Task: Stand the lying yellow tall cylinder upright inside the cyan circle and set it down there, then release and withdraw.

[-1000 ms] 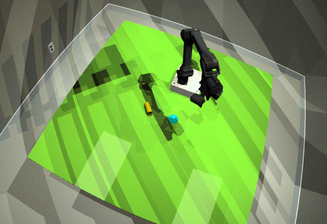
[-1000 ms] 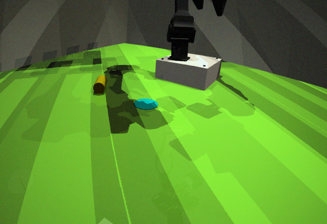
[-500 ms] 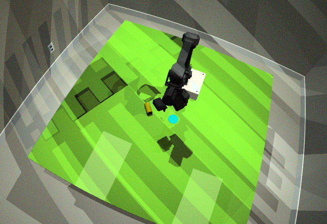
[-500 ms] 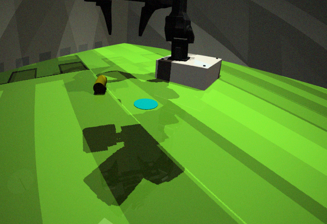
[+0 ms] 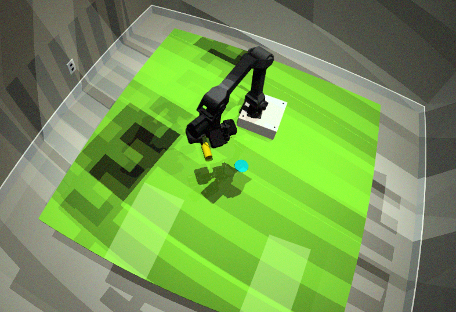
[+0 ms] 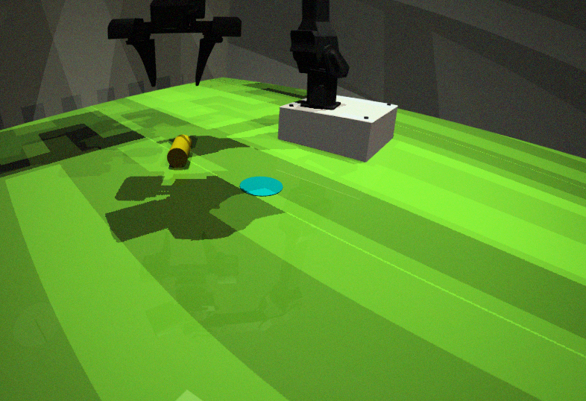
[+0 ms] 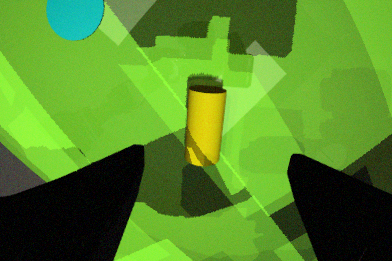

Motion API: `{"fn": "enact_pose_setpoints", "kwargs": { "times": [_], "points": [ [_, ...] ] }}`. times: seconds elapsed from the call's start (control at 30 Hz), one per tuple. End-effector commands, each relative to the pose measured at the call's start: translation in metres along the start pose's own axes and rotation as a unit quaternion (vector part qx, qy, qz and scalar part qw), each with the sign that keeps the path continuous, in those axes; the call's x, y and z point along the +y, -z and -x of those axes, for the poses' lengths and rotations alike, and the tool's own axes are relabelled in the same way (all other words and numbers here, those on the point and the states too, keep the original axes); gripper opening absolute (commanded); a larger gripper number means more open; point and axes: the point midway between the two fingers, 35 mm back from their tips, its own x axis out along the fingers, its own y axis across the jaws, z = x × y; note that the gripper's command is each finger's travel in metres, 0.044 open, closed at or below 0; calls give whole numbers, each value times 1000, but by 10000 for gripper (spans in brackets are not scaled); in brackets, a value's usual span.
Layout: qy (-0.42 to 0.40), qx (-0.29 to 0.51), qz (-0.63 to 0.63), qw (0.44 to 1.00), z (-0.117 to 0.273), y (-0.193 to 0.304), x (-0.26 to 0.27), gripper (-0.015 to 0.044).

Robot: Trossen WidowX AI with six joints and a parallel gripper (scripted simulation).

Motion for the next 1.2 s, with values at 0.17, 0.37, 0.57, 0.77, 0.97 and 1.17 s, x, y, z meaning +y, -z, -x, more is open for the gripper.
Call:
{"fn": "enact_pose_setpoints", "kwargs": {
  "times": [0.17, 0.37, 0.57, 0.77, 0.97, 1.17],
  "points": [
    [-4, 5, -1, 1000, -102, 6, -1, 309],
    [-4, 5, -1, 1000, -112, 7, 1, 309],
    [-4, 5, -1, 1000, -112, 7, 1, 152],
    [-4, 5, -1, 1000, -112, 7, 1, 105],
    [-4, 5, -1, 1000, -99, 5, -2, 105],
    [-4, 5, -1, 1000, -81, 4, -4, 105]
  ]
}}
